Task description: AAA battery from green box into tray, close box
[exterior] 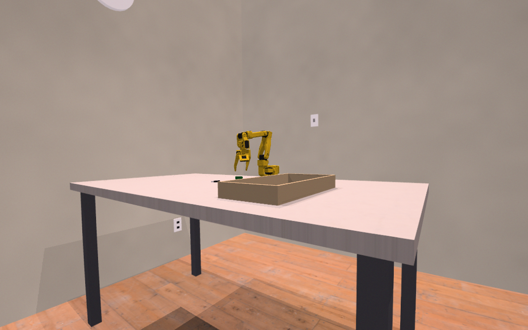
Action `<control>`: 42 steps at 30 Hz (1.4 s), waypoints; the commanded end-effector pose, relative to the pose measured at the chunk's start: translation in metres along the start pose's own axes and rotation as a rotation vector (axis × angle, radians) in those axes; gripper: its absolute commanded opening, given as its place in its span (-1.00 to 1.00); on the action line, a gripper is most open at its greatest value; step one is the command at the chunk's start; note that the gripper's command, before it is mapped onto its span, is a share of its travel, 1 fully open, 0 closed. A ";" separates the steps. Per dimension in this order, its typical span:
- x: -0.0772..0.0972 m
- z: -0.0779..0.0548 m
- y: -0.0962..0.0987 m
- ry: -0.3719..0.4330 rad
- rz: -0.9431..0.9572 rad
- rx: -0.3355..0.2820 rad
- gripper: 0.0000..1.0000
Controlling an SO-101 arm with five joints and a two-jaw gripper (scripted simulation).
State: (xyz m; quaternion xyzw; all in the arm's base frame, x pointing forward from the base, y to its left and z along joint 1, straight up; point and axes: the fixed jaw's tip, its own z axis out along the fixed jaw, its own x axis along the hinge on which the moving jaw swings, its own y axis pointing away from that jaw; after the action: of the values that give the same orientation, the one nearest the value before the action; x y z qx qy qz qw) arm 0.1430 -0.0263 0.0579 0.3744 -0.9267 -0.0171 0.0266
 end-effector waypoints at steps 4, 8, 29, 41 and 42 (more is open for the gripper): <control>-0.005 -0.009 -0.005 -0.036 -0.002 0.052 -0.41; -0.005 -0.010 -0.005 -0.036 -0.002 0.052 -0.41; -0.008 -0.018 -0.009 -0.036 -0.002 0.052 -0.41; -0.008 -0.018 -0.009 -0.036 -0.002 0.052 -0.41; -0.008 -0.017 -0.009 -0.036 -0.002 0.052 -0.41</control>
State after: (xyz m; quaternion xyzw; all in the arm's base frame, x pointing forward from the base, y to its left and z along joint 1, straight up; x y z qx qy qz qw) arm 0.1508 -0.0279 0.0693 0.3746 -0.9270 -0.0092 0.0148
